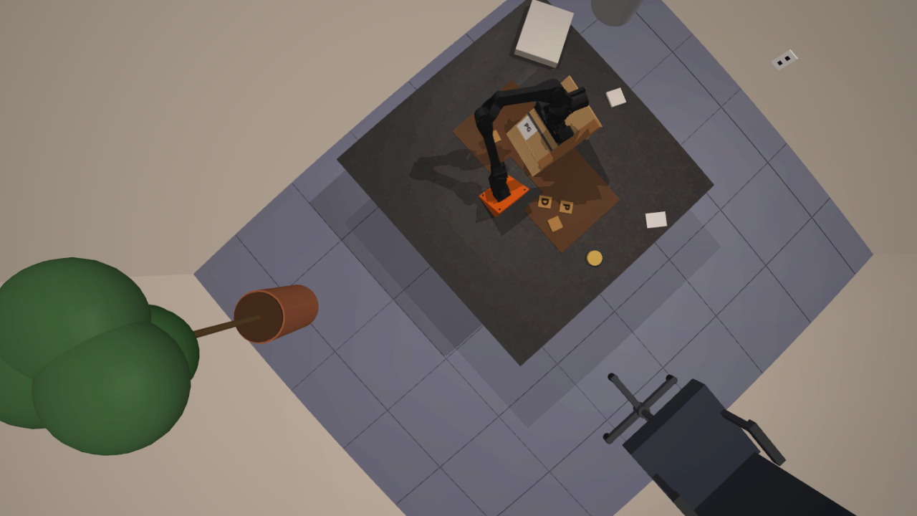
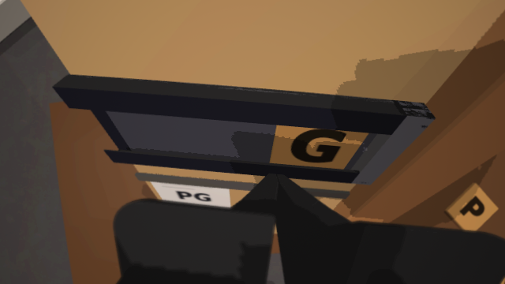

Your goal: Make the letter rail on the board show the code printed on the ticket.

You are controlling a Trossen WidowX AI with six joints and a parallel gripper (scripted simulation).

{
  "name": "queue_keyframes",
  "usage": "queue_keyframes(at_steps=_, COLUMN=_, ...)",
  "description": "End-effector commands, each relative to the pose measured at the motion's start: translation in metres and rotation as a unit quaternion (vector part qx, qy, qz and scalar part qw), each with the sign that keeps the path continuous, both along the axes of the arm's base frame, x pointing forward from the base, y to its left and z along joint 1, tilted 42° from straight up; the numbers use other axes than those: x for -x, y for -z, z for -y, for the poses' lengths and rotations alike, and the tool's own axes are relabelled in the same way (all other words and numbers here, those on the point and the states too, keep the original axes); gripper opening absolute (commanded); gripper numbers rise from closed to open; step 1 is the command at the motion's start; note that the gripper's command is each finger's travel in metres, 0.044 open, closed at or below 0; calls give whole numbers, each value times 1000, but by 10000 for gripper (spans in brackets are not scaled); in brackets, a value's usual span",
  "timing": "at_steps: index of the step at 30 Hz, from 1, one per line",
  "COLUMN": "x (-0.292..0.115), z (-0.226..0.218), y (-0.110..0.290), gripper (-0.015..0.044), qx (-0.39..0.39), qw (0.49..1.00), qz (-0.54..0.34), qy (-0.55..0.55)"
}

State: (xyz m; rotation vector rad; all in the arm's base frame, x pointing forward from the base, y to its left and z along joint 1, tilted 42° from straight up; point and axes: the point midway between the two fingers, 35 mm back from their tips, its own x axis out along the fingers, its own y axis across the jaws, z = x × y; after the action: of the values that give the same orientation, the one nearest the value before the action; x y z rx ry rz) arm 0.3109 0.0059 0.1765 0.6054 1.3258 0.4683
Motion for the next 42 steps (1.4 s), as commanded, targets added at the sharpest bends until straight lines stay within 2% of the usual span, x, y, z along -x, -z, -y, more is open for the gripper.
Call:
queue_keyframes(at_steps=1, x=-3, z=-6, y=-5, gripper=0, qx=-5, qw=998, qz=-46, qy=-50)
queue_keyframes(at_steps=42, x=-16, z=-15, y=5, gripper=0, qx=-6, qw=998, qz=-46, qy=-50)
